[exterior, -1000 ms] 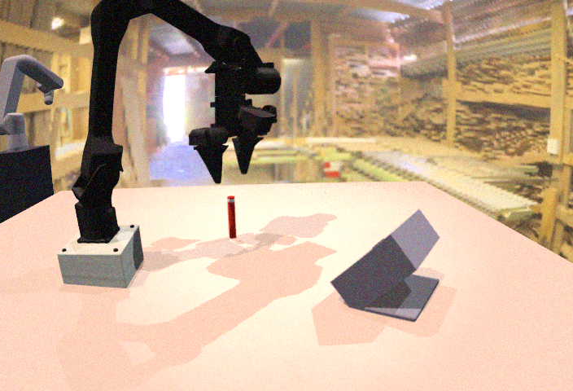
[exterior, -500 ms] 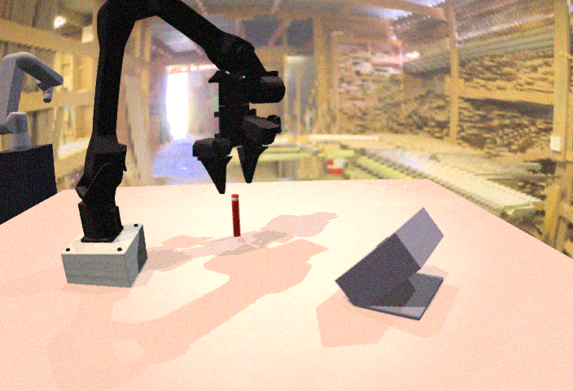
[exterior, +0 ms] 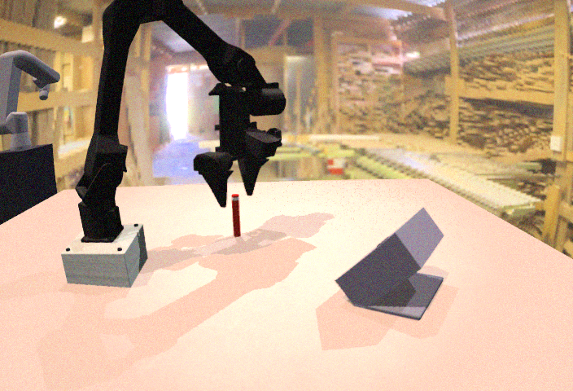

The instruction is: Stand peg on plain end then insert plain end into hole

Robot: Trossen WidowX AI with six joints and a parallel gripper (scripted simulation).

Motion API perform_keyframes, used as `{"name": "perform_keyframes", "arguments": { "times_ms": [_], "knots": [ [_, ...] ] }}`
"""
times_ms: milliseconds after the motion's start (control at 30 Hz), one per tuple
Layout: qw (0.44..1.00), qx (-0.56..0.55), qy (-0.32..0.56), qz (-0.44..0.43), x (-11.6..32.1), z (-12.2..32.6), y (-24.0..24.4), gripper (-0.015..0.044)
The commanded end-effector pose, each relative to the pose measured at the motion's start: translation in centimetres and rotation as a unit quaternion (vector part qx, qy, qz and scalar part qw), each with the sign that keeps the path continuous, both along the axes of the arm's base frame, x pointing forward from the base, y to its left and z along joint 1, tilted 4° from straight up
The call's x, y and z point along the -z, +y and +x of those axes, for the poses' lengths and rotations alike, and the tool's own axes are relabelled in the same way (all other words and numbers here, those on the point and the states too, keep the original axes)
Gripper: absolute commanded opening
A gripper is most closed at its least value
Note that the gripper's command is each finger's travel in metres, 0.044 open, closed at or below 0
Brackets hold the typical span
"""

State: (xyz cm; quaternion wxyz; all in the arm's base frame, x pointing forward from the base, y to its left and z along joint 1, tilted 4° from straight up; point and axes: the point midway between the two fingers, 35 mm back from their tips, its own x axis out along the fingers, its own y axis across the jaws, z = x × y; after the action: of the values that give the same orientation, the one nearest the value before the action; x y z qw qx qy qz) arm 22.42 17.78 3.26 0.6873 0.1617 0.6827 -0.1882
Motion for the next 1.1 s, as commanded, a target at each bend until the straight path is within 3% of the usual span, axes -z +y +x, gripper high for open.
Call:
{"name": "perform_keyframes", "arguments": {
  "times_ms": [0,567,1067],
  "knots": [
    [1.000,0.001,0.004,-0.002,0.8,-0.1,-0.1,0.0440],
    [1.000,0.001,0.004,-0.002,3.0,-0.3,-0.3,0.0440],
    [1.000,0.001,0.001,-0.001,2.7,-0.2,-0.3,0.0046]
  ]
}}
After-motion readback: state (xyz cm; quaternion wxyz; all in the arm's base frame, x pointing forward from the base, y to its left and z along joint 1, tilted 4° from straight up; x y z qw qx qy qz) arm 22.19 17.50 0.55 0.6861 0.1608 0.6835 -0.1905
